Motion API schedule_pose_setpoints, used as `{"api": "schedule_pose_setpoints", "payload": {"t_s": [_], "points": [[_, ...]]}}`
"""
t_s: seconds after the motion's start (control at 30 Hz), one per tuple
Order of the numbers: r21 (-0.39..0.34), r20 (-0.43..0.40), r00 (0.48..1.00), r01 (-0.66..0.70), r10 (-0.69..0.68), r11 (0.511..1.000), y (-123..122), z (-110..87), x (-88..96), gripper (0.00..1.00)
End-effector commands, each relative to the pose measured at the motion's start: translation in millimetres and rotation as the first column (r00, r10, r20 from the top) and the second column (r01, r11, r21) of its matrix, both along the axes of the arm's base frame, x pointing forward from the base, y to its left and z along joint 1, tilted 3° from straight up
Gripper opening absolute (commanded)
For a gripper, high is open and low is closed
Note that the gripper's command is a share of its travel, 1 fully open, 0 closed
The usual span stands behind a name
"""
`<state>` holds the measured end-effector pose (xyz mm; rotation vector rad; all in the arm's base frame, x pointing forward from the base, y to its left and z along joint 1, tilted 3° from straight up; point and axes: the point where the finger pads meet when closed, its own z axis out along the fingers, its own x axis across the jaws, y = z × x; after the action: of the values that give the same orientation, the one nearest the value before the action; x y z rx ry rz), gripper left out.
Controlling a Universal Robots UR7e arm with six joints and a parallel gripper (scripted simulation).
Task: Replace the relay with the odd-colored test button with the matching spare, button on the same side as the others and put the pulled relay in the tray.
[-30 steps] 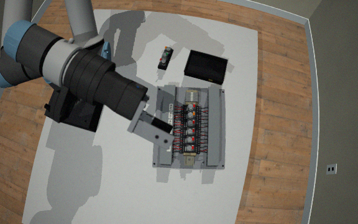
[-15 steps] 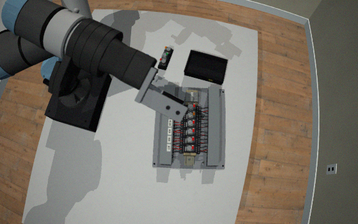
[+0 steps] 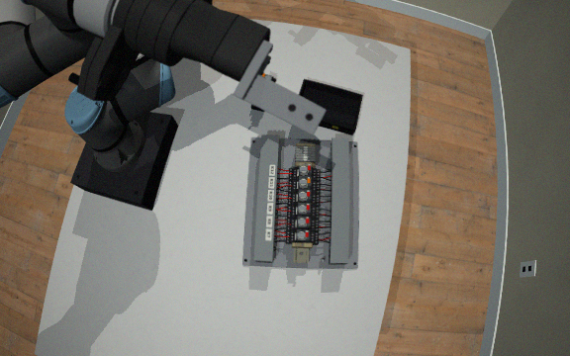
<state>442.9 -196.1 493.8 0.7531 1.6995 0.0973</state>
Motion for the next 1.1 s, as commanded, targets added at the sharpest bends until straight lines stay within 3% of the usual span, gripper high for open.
{"api": "schedule_pose_setpoints", "payload": {"t_s": [0.0,0.13,0.53,0.7,1.07], "points": [[-0.001,0.000,1.000,0.001,-0.001,1.000,6.3,9.9,3.6,1.00],[0.000,-0.002,1.000,0.003,-0.003,1.000,31.7,47.6,18.1,1.00],[0.000,-0.002,1.000,0.003,-0.003,1.000,31.7,47.6,18.1,1.00],[0.000,-0.001,1.000,0.003,-0.003,1.000,54.8,82.1,31.6,1.00],[0.000,-0.001,1.000,0.003,-0.003,1.000,54.8,82.1,31.6,1.00]]}}
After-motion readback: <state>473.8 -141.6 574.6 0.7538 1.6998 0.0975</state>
